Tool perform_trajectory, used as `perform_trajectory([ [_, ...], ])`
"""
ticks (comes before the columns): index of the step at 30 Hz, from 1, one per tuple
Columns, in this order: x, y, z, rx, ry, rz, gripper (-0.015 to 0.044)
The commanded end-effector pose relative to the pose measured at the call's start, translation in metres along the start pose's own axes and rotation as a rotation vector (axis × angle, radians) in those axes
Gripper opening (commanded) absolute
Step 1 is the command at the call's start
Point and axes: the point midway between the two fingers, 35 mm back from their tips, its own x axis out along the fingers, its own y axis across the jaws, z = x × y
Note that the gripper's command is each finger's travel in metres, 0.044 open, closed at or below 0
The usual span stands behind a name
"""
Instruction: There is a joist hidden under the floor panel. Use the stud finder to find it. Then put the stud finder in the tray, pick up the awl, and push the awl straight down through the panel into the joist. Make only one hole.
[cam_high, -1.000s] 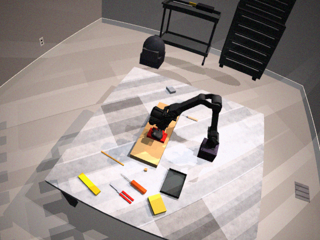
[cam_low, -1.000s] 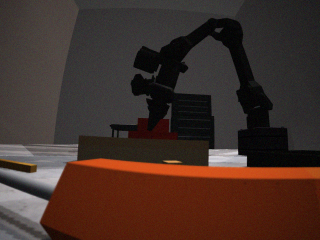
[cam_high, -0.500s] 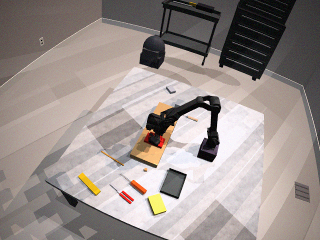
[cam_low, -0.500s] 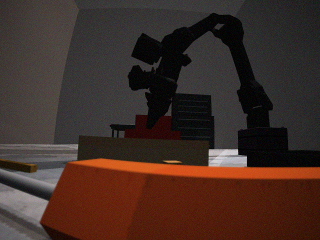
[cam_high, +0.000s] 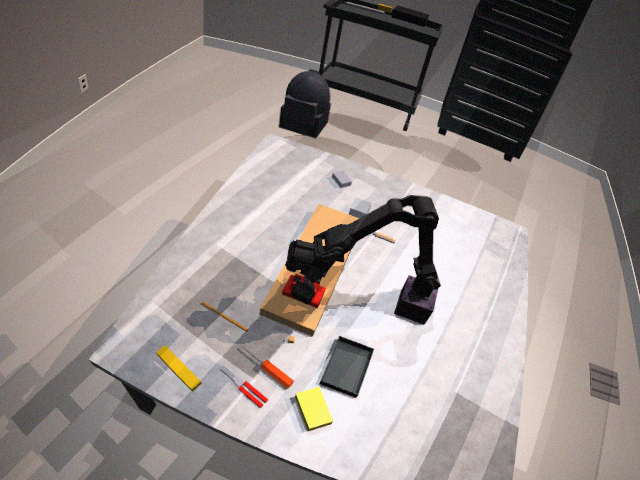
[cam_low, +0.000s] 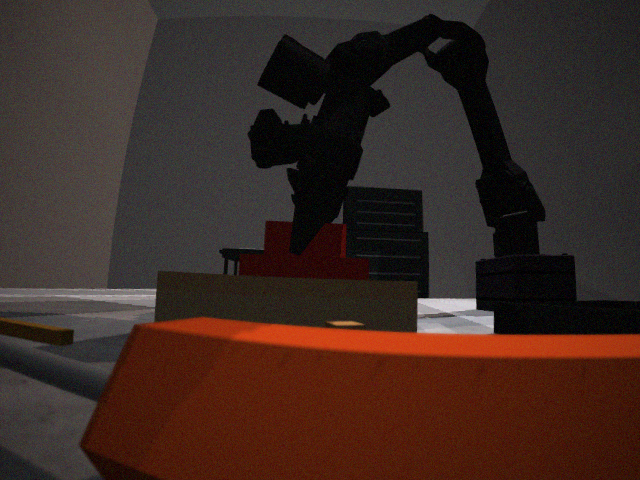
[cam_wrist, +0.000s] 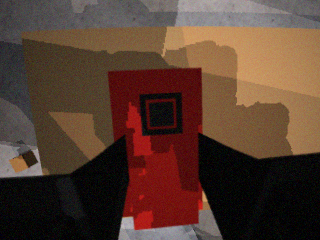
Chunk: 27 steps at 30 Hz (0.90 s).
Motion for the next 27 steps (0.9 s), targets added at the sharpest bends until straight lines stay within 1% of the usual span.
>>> perform_trajectory([
  [1, 0.000, 0.013, 0.000, 0.002, 0.001, 0.002, 0.0000],
  [14, -0.001, 0.052, 0.000, 0.003, 0.001, 0.006, 0.0000],
  [27, 0.000, 0.047, 0.000, 0.003, 0.001, 0.005, 0.0000],
])
